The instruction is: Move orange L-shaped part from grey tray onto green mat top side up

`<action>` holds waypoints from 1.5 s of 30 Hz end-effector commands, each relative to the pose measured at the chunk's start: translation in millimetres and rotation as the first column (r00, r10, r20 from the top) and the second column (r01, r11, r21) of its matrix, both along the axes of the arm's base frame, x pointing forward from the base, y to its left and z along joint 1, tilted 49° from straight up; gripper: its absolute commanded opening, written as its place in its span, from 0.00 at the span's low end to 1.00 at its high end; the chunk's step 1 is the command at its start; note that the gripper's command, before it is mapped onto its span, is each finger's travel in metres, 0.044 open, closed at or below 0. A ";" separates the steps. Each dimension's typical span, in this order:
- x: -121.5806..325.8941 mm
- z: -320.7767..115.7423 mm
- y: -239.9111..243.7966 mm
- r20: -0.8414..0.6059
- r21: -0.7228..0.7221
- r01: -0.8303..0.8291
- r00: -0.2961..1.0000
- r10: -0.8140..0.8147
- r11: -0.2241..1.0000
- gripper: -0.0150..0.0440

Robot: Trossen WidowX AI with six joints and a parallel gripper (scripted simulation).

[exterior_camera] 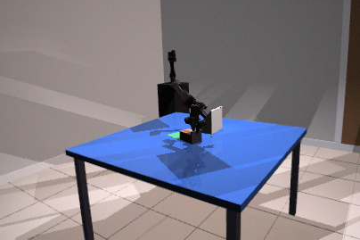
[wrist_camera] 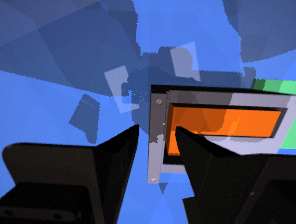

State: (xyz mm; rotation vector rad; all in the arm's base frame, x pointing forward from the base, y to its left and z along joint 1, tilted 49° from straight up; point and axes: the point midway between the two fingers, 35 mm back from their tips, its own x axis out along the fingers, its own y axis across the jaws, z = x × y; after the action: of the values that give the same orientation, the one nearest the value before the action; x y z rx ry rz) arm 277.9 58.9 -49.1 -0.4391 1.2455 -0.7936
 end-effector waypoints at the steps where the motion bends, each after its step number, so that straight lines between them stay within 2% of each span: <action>1: -1.1 -4.3 -6.2 -0.008 -0.006 -0.002 1.000 0.002 1.000 0.56; 19: 1.5 -22.9 -27.9 -0.008 -0.008 -0.002 1.000 0.002 1.000 0.56; 45: 3.6 -22.7 -15.4 -0.005 -0.005 -0.001 1.000 0.001 1.000 0.56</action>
State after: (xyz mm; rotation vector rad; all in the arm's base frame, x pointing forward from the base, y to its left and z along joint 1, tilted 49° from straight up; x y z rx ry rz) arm 279.6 35.6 -71.9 -0.4497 1.2510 -0.7978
